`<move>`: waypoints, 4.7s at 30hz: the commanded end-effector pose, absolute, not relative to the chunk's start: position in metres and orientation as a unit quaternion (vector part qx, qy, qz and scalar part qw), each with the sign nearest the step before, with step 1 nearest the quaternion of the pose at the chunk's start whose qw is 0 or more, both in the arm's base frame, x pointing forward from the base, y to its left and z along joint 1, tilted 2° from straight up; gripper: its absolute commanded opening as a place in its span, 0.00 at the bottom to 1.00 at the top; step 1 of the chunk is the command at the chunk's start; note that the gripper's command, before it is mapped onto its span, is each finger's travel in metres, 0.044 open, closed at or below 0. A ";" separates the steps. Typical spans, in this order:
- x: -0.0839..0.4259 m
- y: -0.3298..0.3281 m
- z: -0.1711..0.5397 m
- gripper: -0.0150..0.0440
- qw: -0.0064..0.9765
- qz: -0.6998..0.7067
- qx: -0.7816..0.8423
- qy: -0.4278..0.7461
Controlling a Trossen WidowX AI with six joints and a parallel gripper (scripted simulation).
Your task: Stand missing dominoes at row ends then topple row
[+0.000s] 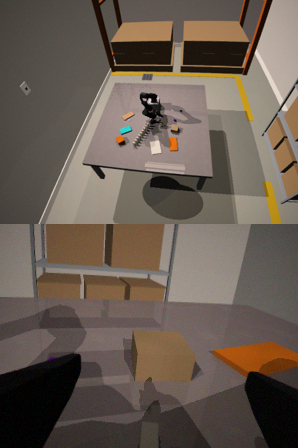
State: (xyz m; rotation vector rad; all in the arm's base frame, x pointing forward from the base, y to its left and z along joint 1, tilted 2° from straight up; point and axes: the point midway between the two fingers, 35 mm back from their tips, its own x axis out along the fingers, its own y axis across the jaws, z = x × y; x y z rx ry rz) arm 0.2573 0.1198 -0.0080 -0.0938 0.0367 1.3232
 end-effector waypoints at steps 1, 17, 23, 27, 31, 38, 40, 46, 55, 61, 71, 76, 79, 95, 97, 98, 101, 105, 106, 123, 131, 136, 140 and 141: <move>0.255 0.120 0.002 1.00 0.789 0.613 -0.037 0.024; 0.334 0.168 -0.028 1.00 0.788 0.325 0.146 0.502; 0.336 0.174 -0.015 1.00 0.782 0.228 0.151 0.559; 0.327 0.174 -0.010 1.00 0.770 0.170 0.151 0.596; 0.317 0.172 -0.001 1.00 0.758 0.111 0.145 0.626; 0.295 0.167 0.022 1.00 0.744 0.003 0.125 0.656; 0.287 0.163 0.023 1.00 0.735 -0.013 0.117 0.668; 0.273 0.156 0.033 1.00 0.723 -0.056 0.100 0.681; 0.262 0.149 0.043 1.00 0.716 -0.092 0.084 0.687; 0.262 0.149 0.043 1.00 0.716 -0.092 0.084 0.687; 0.265 0.149 0.005 1.00 0.716 -0.092 0.084 0.687; 0.264 0.148 -0.022 1.00 0.716 -0.092 0.084 0.687; 0.264 0.148 -0.022 1.00 0.716 -0.092 0.084 0.687; 0.264 0.147 -0.037 0.78 0.716 -0.092 0.084 0.687; 0.264 0.147 -0.037 0.69 0.716 -0.092 0.084 0.687; 0.264 0.147 -0.037 0.64 0.716 -0.092 0.084 0.687; 0.264 0.147 -0.037 0.51 0.716 -0.092 0.084 0.687; 0.264 0.147 -0.037 0.44 0.716 -0.092 0.084 0.687; 0.264 0.147 -0.037 0.44 0.716 -0.092 0.084 0.687; 0.261 0.151 0.095 0.44 0.715 -0.090 0.085 0.688; 0.260 0.149 0.101 0.44 0.715 -0.090 0.085 0.688; 0.279 0.089 0.103 0.44 0.715 -0.098 0.089 0.686; 0.285 0.032 0.105 0.44 0.716 -0.106 0.092 0.684; 0.284 0.021 0.105 0.44 0.716 -0.108 0.092 0.684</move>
